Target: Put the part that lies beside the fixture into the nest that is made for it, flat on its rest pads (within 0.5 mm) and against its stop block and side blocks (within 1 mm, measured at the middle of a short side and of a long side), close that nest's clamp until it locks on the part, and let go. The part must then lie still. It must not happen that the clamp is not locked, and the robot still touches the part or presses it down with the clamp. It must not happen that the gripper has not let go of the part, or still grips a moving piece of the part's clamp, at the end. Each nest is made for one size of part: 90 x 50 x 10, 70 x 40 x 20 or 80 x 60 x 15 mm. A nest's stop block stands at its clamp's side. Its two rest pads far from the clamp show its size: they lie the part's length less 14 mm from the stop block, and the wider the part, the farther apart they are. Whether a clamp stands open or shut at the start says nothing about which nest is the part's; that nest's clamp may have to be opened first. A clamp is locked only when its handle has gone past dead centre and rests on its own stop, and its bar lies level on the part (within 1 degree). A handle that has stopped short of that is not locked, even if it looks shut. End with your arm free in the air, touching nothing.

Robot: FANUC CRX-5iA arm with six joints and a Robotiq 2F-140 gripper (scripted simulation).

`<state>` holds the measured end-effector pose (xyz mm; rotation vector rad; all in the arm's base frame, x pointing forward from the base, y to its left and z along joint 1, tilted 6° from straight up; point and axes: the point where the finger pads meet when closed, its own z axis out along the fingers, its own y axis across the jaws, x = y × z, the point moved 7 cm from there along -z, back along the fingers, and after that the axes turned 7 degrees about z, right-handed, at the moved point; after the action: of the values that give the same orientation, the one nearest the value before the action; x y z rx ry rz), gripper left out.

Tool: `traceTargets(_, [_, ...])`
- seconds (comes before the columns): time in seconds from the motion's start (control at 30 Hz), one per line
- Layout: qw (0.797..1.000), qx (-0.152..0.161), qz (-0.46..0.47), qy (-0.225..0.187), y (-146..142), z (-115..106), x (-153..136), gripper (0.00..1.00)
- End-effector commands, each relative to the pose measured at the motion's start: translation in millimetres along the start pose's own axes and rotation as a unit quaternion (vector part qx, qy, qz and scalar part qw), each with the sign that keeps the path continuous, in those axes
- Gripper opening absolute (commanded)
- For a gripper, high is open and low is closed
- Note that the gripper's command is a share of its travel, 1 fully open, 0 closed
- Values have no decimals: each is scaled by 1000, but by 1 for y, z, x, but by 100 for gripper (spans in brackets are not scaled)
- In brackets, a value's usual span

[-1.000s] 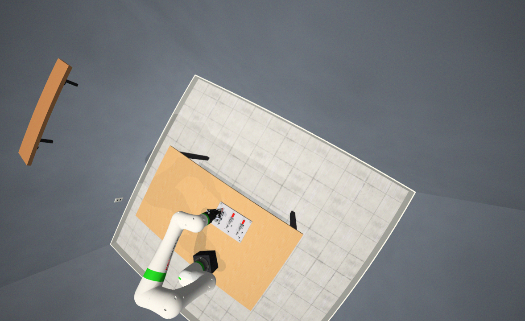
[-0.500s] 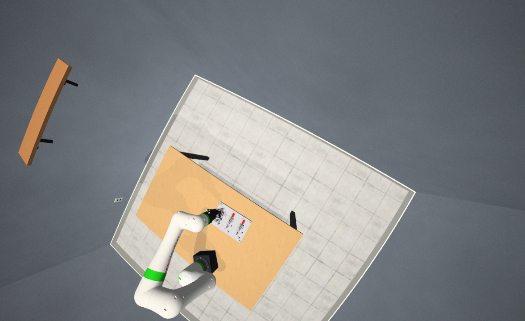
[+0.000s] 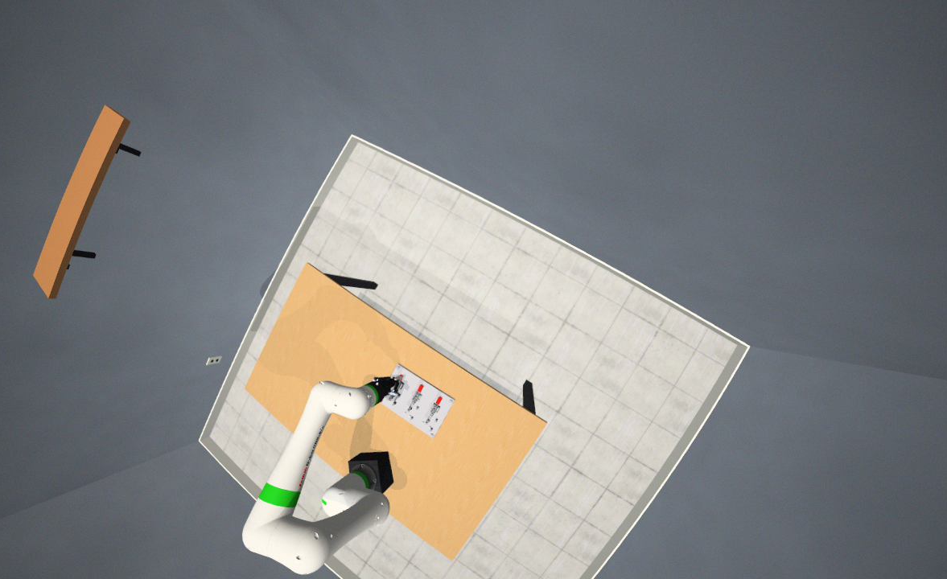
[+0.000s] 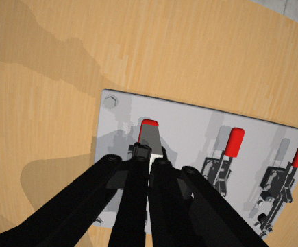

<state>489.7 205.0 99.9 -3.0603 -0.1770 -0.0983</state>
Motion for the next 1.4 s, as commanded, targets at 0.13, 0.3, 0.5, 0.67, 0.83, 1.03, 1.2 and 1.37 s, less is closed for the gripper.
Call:
traceTargets(0.13, [1000, 0, 0, 0, 0, 0, 0, 0])
traceTargets(0.3, [1000, 0, 0, 0, 0, 0, 0, 0])
traceTargets(0.5, [1000, 0, 0, 0, 0, 1, 0, 0])
traceTargets(0.67, [1000, 0, 0, 0, 0, 2, 0, 0])
traceTargets(0.83, [1000, 0, 0, 0, 0, 2, 0, 0])
traceTargets(1.03, [1000, 0, 0, 0, 0, 2, 0, 0])
traceTargets(1.2, [1000, 0, 0, 0, 0, 3, 0, 0])
traceTargets(1.37, [1000, 0, 0, 0, 0, 4, 0, 0])
